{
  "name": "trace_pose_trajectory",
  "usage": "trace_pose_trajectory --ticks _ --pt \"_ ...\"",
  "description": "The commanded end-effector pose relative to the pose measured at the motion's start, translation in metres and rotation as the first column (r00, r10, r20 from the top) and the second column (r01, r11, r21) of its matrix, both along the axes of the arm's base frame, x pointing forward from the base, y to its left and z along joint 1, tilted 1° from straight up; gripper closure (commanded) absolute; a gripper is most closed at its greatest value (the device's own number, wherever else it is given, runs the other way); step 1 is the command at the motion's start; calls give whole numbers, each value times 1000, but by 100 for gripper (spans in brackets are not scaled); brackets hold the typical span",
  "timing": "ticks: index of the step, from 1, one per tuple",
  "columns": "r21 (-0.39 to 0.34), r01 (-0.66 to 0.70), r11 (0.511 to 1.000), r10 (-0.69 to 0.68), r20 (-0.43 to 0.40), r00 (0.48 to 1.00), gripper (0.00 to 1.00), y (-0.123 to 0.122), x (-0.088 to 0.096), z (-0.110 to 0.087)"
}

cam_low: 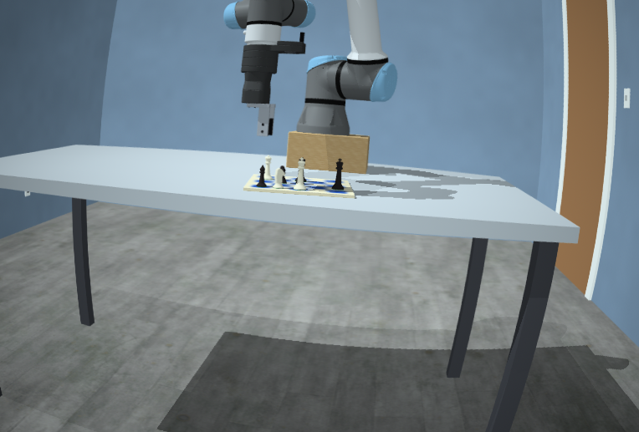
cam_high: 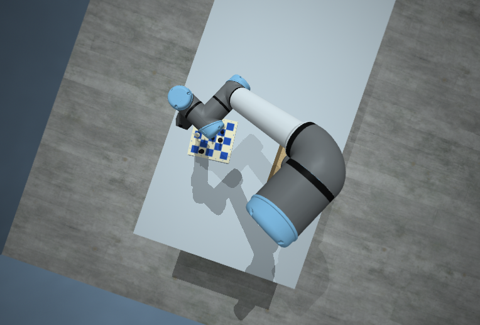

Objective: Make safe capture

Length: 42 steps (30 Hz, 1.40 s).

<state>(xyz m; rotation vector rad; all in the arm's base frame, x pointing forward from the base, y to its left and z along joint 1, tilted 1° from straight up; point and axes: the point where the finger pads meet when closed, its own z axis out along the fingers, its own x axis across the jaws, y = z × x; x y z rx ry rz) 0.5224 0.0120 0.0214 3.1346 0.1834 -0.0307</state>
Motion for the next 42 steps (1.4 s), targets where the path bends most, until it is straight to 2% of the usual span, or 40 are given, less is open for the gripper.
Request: trace_pose_trajectory --ticks 1,13,42 --pt "0 0 1000 0 2 1000 27 0 0 0" --pt "0 0 1000 0 2 1000 27 0 0 -6" --pt "0 0 1000 0 2 1000 27 0 0 -45"
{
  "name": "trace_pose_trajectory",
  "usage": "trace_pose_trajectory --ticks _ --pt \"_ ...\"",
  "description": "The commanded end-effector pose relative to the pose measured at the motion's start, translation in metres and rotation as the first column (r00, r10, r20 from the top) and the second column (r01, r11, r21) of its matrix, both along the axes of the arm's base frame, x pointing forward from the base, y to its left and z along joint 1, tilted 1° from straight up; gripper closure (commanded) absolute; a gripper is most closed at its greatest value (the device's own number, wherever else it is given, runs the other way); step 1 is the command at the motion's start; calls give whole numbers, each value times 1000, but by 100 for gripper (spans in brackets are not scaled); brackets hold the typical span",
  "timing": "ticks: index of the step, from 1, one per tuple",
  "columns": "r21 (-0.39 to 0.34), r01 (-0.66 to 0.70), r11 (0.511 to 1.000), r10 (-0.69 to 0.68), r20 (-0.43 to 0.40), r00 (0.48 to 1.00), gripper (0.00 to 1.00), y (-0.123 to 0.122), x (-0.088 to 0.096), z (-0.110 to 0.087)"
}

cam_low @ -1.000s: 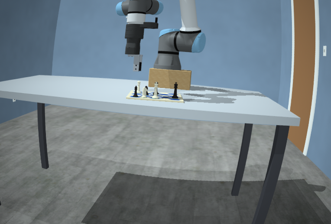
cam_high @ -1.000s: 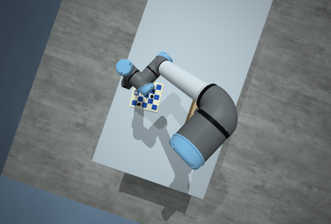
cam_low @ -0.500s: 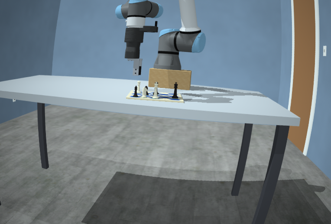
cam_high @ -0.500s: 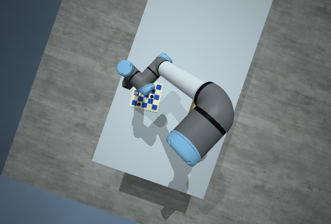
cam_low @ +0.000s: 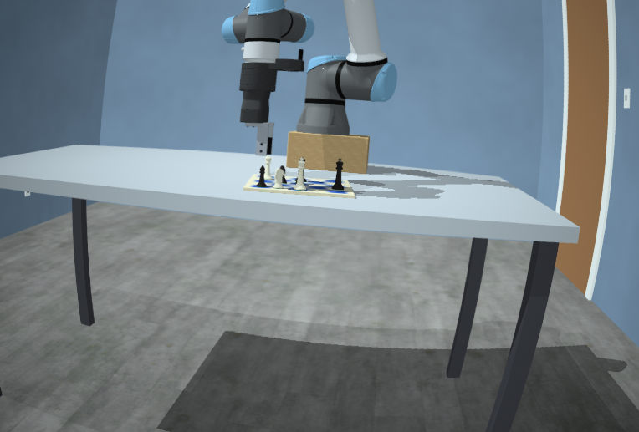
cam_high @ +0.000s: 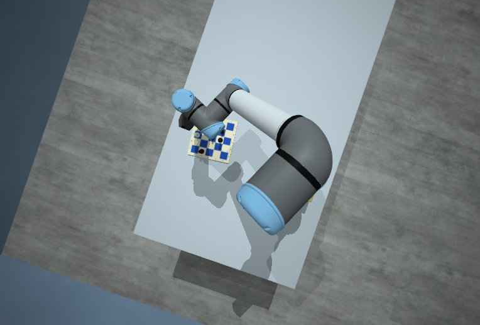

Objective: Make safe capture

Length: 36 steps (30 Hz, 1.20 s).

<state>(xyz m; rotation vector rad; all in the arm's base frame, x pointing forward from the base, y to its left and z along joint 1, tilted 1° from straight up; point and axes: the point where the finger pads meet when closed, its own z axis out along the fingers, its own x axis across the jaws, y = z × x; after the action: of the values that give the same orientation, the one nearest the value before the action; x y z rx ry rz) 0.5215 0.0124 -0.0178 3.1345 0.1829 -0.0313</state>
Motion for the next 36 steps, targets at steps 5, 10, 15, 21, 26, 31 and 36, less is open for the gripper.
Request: trace_pose_trajectory --ticks 5,10,15,21,26,31,36 --pt "0 0 1000 0 2 1000 27 0 0 -8" --pt "0 0 1000 0 2 1000 27 0 0 -11" --pt "0 0 1000 0 2 1000 27 0 0 -12" --pt "0 0 1000 0 2 1000 27 0 0 -12" --pt "0 0 1000 0 2 1000 27 0 0 -12" --pt "0 0 1000 0 2 1000 27 0 0 -12" --pt "0 0 1000 0 2 1000 27 0 0 -12"
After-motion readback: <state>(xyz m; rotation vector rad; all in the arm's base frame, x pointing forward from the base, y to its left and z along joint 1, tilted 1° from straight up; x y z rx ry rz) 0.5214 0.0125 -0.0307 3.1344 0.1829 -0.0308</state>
